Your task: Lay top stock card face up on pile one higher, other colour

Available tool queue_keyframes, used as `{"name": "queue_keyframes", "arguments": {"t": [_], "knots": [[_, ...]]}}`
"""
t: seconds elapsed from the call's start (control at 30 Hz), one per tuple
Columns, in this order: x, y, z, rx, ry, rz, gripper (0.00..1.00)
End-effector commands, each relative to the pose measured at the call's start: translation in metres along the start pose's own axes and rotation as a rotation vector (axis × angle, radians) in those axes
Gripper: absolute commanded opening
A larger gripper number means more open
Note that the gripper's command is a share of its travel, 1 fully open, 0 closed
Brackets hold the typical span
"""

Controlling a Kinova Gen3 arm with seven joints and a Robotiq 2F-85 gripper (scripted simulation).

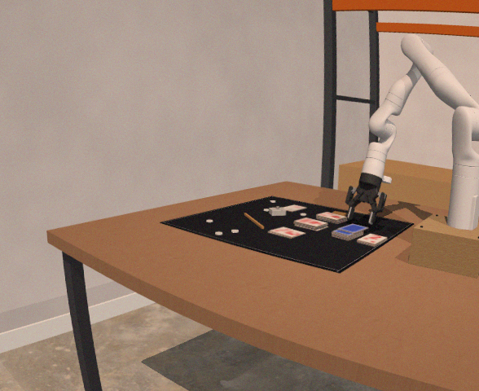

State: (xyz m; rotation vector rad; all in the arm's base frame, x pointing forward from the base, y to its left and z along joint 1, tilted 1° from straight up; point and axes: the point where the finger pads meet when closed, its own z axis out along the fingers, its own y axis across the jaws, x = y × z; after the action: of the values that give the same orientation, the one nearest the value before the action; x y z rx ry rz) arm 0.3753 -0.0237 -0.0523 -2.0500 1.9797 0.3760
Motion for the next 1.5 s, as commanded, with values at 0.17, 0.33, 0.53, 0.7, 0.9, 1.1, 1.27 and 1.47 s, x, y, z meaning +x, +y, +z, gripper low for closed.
{"name": "queue_keyframes", "arguments": {"t": [0.17,0.33,0.53,0.7,0.9,1.1,1.27,1.47], "knots": [[-0.0001,-0.0005,0.0014,0.001,0.0,-0.001,0.85],[-0.0001,-0.0007,0.0043,0.001,0.0,-0.001,0.85],[-0.0001,-0.0008,0.0067,0.001,0.0,-0.001,0.85],[-0.0001,-0.0009,0.0087,0.001,0.0,-0.001,0.85],[-0.0001,-0.0009,0.0093,0.001,0.0,-0.001,0.85],[-0.0001,-0.0009,0.0093,0.001,0.0,-0.001,0.85],[-0.0001,-0.0009,0.0093,0.001,0.0,-0.001,0.85],[-0.0001,-0.0009,0.0093,0.001,0.0,-0.001,0.85]]}}
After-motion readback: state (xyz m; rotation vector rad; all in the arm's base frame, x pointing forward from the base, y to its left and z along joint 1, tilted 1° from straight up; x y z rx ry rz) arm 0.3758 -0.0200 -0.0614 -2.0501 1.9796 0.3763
